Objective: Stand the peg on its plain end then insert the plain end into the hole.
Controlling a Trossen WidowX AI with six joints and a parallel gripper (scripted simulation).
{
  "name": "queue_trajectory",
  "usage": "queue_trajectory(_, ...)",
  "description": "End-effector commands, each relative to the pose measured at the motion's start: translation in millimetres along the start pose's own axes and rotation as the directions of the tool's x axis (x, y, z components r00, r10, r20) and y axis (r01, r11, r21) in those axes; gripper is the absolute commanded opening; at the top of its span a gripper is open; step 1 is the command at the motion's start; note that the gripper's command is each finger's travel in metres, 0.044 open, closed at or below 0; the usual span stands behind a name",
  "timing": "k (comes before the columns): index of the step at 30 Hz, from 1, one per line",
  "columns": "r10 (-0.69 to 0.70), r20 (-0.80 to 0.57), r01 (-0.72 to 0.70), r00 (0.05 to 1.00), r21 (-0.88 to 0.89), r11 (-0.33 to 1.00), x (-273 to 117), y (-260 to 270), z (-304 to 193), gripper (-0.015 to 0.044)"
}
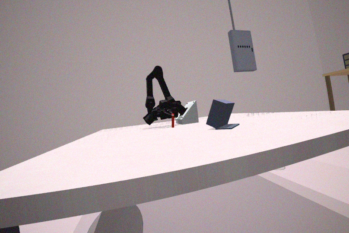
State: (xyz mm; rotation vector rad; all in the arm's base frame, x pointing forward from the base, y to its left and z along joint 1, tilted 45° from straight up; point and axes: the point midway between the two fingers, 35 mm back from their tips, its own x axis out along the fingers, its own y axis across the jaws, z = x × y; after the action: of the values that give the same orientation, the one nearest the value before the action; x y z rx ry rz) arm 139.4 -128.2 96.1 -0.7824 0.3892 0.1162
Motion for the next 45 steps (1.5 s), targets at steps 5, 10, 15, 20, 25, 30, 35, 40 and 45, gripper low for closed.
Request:
queue_trajectory(5,-0.001,0.005,0.001,1.0,0.0,1.0,-1.5,0.2,-2.2,0.005)
queue_trajectory(10,-0.003,0.012,0.003,1.0,0.0,1.0,-2.0,0.4,-2.6,0.005)
queue_trajectory(15,-0.005,0.019,0.005,1.0,0.0,1.0,-2.5,0.6,-2.9,0.005)
queue_trajectory(20,-0.007,0.026,0.007,1.0,0.001,1.0,-3.0,0.7,-3.3,0.005)
queue_trajectory(25,-0.009,0.032,0.009,0.999,0.001,1.0,-2.3,0.7,-1.5,0.0109)
queue_trajectory(30,-0.009,0.032,0.009,0.999,0.001,1.0,-2.3,0.7,-1.5,0.013)
queue_trajectory(35,-0.009,0.032,0.009,0.999,0.001,1.0,-2.3,0.7,-1.5,0.013)
queue_trajectory(40,-0.009,0.032,0.009,0.999,0.001,1.0,-2.3,0.7,-1.5,0.013)
queue_trajectory(45,-0.009,0.032,0.009,0.999,0.001,1.0,-2.3,0.7,-1.5,0.013)
